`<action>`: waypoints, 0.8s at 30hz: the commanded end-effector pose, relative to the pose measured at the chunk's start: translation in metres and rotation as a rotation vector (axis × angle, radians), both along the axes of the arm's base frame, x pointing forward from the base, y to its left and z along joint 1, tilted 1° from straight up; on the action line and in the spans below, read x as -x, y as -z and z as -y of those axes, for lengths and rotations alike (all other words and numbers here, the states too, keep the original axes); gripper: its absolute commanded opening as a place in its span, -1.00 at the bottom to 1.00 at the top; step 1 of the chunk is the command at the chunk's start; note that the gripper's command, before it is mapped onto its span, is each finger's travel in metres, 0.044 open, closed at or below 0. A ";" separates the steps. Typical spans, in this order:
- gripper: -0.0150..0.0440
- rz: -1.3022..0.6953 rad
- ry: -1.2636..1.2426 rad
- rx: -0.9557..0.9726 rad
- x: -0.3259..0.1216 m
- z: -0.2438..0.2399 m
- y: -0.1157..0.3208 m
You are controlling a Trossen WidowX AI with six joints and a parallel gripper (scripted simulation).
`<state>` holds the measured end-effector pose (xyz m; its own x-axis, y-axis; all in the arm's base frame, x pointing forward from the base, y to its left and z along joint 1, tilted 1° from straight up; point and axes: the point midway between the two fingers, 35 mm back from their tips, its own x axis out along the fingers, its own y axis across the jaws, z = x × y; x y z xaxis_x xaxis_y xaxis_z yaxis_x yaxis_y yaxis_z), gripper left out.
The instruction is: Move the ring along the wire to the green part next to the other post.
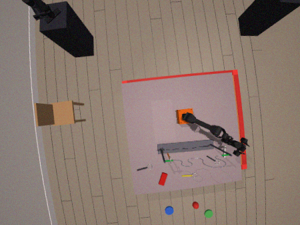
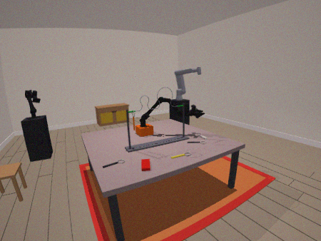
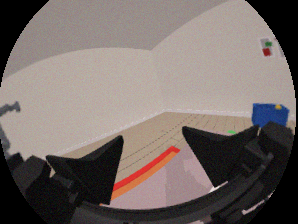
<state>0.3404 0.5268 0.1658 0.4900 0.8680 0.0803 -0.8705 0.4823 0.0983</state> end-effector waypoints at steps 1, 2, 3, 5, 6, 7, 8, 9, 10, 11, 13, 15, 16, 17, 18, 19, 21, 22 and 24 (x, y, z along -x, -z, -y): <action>0.78 -0.002 0.000 0.000 0.000 0.000 0.000; 0.69 -0.007 0.001 0.000 -0.001 0.001 0.001; 0.60 -0.016 0.003 -0.001 -0.001 0.001 0.001; 0.42 -0.045 0.009 -0.002 -0.004 0.004 0.004; 0.33 -0.065 0.013 -0.003 -0.005 0.006 0.005; 0.24 -0.086 0.018 -0.004 -0.007 0.008 0.007; 0.15 -0.107 0.022 -0.003 -0.008 0.009 0.009; 0.06 -0.128 0.027 0.000 -0.008 0.011 0.011; 0.05 -0.148 0.031 0.006 -0.009 0.013 0.014; 0.05 -0.167 0.034 0.014 -0.008 0.014 0.016; 0.05 -0.199 0.040 0.035 -0.007 0.016 0.022; 0.05 -0.231 0.046 0.057 -0.004 0.018 0.027; 0.05 -0.246 0.049 0.068 -0.003 0.019 0.030; 0.05 -0.262 0.052 0.080 -0.002 0.021 0.033; 0.05 -0.277 0.055 0.091 -0.001 0.022 0.035; 0.05 -0.293 0.059 0.102 0.001 0.023 0.038; 0.05 -0.323 0.066 0.125 0.003 0.026 0.043; 0.05 -0.338 0.070 0.136 0.005 0.028 0.046; 0.05 -0.369 0.078 0.158 0.008 0.031 0.051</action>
